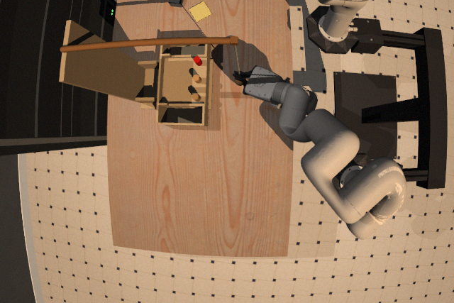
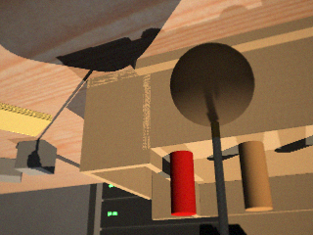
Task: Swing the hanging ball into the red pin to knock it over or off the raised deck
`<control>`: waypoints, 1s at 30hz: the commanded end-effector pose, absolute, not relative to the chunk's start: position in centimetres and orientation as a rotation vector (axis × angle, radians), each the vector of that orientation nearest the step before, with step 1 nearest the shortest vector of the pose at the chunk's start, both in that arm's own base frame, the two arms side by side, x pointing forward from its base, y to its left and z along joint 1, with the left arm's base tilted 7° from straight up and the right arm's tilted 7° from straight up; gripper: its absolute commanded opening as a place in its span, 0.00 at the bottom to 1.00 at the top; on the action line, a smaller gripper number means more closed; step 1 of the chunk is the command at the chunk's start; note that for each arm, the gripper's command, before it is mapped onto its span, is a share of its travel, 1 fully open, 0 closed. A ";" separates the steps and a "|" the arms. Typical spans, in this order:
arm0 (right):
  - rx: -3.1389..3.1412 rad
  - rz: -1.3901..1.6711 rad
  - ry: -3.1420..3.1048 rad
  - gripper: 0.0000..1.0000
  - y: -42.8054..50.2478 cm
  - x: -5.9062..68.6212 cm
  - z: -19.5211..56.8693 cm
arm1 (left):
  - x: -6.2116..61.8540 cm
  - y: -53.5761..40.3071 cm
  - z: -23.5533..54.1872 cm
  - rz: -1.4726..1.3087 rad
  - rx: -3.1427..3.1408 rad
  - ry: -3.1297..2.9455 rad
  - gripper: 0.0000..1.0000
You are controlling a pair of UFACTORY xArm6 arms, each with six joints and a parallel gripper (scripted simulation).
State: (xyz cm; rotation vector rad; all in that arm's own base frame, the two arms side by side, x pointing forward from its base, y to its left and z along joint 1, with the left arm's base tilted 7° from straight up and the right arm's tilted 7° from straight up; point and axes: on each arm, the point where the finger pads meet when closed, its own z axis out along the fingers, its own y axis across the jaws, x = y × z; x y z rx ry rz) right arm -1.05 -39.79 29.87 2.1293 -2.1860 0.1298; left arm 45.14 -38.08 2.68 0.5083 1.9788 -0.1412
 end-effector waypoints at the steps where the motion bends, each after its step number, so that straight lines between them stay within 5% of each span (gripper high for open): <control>1: 2.126 0.135 -2.183 1.00 -39.9 -1.0 30.1 | 45.3 -38.2 2.9 -0.144 0.506 1.975 0.00; 11: 2.126 0.135 -2.183 1.00 -39.9 -1.0 30.1 | 44.3 -37.9 3.4 -0.137 0.510 2.000 0.00; 30: 2.126 0.135 -2.183 1.00 -39.9 -1.0 30.1 | 32.3 -32.8 6.6 -0.053 0.563 2.333 0.00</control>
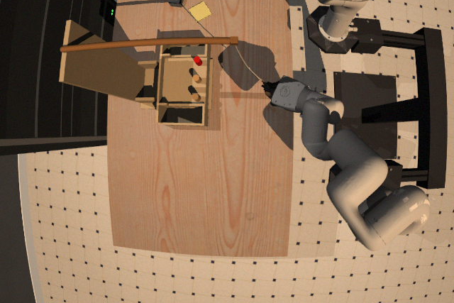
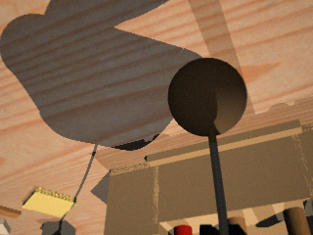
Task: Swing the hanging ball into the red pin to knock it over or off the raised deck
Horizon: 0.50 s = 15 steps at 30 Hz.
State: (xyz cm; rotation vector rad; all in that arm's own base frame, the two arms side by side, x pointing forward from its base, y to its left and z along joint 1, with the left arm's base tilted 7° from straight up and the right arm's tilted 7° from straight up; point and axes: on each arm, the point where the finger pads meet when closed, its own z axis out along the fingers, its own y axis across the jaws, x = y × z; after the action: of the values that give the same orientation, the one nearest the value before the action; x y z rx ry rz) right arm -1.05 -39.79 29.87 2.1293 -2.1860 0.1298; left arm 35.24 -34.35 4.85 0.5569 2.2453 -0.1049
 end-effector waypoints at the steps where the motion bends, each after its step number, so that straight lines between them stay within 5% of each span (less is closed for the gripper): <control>1: 2.126 0.135 -2.183 1.00 -39.9 -1.0 30.1 | 32.0 -32.7 6.7 -0.049 0.565 2.343 0.00; 15: 2.126 0.135 -2.183 1.00 -39.9 -1.0 30.1 | 30.2 -32.0 7.6 -0.035 0.573 2.397 0.00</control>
State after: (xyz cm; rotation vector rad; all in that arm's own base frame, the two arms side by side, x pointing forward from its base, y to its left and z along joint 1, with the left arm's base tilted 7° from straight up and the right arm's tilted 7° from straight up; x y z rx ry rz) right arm -1.05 -39.79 29.87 2.1293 -2.1860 0.1298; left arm 30.45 -32.14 7.16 0.5746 2.3760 -0.0647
